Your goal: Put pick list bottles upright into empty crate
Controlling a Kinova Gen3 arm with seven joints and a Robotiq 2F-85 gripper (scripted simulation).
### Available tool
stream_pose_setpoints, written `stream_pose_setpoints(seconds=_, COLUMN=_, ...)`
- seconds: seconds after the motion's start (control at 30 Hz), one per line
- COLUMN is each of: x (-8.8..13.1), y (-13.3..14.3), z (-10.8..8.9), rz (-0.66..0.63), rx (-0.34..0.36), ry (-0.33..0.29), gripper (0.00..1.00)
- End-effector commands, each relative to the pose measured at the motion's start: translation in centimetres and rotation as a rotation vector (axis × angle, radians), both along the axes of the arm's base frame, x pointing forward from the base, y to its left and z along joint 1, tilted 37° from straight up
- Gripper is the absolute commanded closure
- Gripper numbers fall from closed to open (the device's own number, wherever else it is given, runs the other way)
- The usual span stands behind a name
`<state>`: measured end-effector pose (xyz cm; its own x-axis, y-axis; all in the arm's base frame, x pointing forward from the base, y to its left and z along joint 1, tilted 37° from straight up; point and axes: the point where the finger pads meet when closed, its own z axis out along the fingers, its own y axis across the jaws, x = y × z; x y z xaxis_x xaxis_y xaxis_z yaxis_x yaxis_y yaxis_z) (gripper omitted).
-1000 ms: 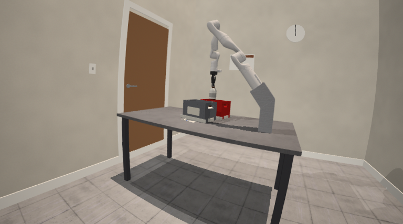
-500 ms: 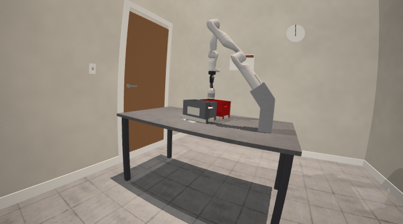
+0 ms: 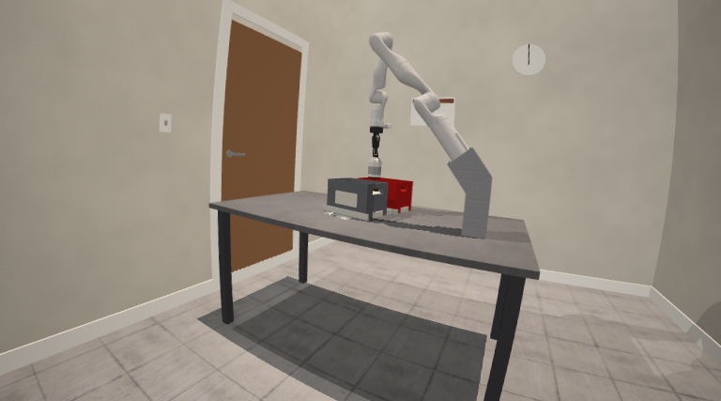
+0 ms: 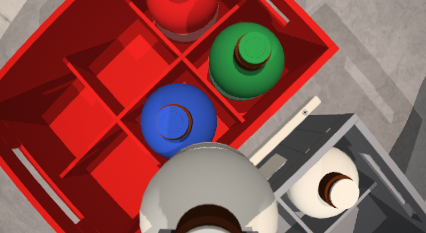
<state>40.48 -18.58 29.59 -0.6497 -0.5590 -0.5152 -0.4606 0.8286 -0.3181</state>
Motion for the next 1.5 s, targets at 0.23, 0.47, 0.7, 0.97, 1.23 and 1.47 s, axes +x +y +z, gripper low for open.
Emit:
stream_pose_setpoints(seconds=0.23, x=0.4, y=1.8, z=0.5, rz=-0.001, rx=-0.001, ry=-0.001, gripper=0.9)
stream_pose_setpoints(seconds=0.47, x=0.7, y=2.8, z=0.7, rz=-0.001, rx=-0.001, ry=-0.001, gripper=0.9)
stream_pose_setpoints(seconds=0.7, x=1.0, y=4.1, z=1.0, rz=-0.001, rx=-0.001, ry=-0.001, gripper=0.9)
stream_pose_setpoints(seconds=0.97, x=1.3, y=5.3, z=1.2, rz=-0.001, rx=-0.001, ry=-0.001, gripper=0.9)
stream_pose_setpoints(seconds=1.23, x=1.6, y=6.8, z=1.6, rz=-0.001, rx=-0.001, ry=-0.001, gripper=0.9)
stream_pose_setpoints(seconds=1.47, x=2.0, y=8.1, z=1.9, rz=-0.001, rx=-0.001, ry=-0.001, gripper=0.9)
